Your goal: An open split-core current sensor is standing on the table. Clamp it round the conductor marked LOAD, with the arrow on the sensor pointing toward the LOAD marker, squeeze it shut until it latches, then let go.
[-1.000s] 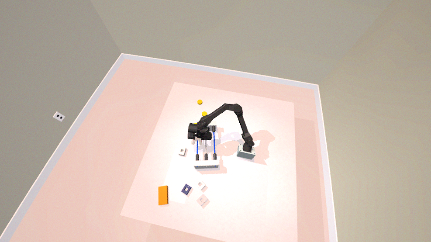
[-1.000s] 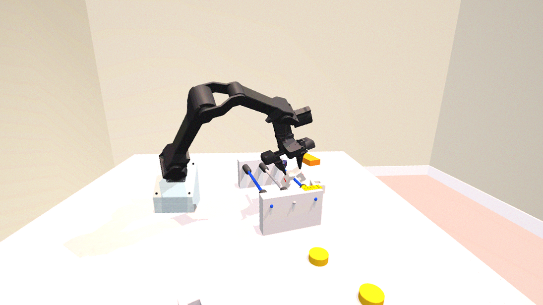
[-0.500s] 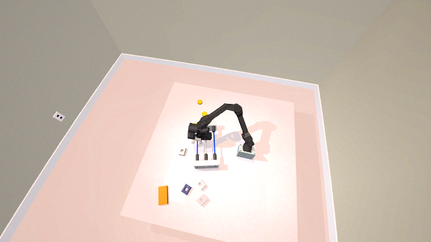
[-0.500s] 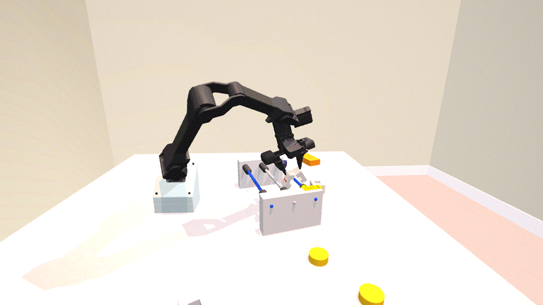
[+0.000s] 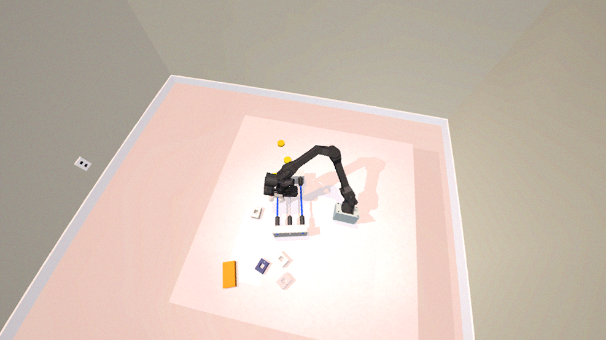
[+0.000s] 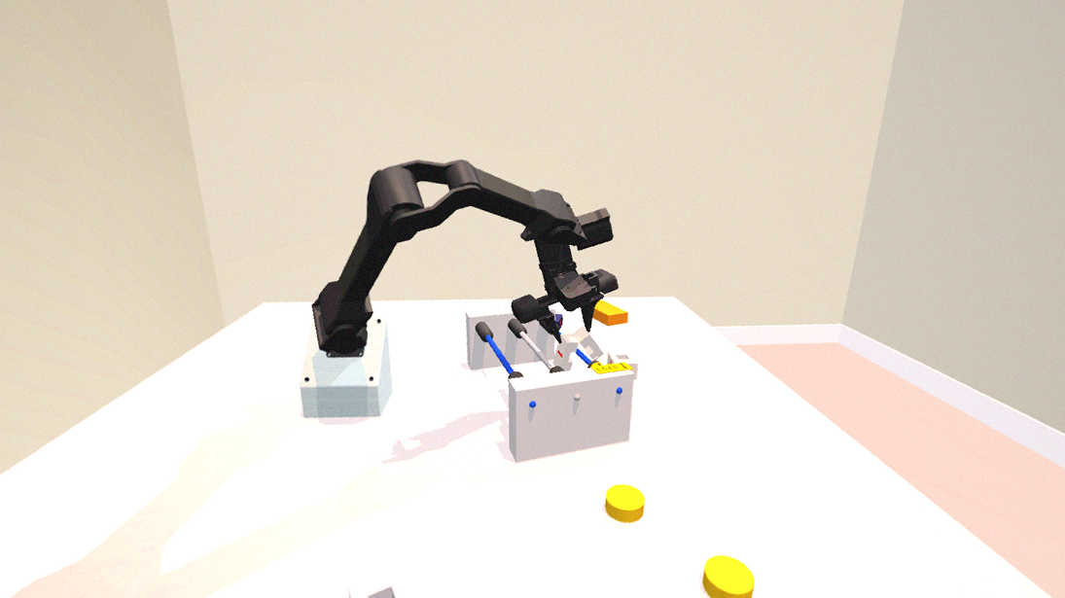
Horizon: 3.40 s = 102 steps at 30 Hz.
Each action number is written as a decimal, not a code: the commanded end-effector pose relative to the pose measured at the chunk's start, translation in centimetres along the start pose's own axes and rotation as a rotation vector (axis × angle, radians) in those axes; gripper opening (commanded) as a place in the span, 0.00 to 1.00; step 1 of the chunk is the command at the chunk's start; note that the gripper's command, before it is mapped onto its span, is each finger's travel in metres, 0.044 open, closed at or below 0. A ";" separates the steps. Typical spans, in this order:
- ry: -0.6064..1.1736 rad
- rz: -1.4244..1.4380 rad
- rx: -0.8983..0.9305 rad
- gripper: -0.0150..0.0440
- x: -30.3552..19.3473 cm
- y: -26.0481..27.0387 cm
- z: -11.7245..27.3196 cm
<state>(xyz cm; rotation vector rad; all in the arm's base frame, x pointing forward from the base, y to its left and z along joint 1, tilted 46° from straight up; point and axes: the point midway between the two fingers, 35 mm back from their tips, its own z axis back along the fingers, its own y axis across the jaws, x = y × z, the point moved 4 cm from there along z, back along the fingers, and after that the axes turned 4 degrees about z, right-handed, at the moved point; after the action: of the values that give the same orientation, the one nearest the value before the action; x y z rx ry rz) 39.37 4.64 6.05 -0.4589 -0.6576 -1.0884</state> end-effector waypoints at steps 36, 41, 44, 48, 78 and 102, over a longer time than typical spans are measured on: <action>0.014 0.007 -0.207 0.61 0.1 1.9 -0.6; 0.014 0.007 -0.207 0.83 0.1 1.9 -0.6; 0.014 0.007 -0.207 0.97 0.1 1.9 -0.6; 0.014 0.007 -0.207 1.00 0.1 1.9 -0.6; 0.013 0.002 -0.259 1.00 0.0 0.9 -6.5; 0.010 -0.002 -0.204 0.84 0.0 1.3 -6.7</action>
<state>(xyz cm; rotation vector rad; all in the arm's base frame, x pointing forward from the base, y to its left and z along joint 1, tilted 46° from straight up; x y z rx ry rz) 42.33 0.82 1.10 -0.6268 -0.5419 -1.1646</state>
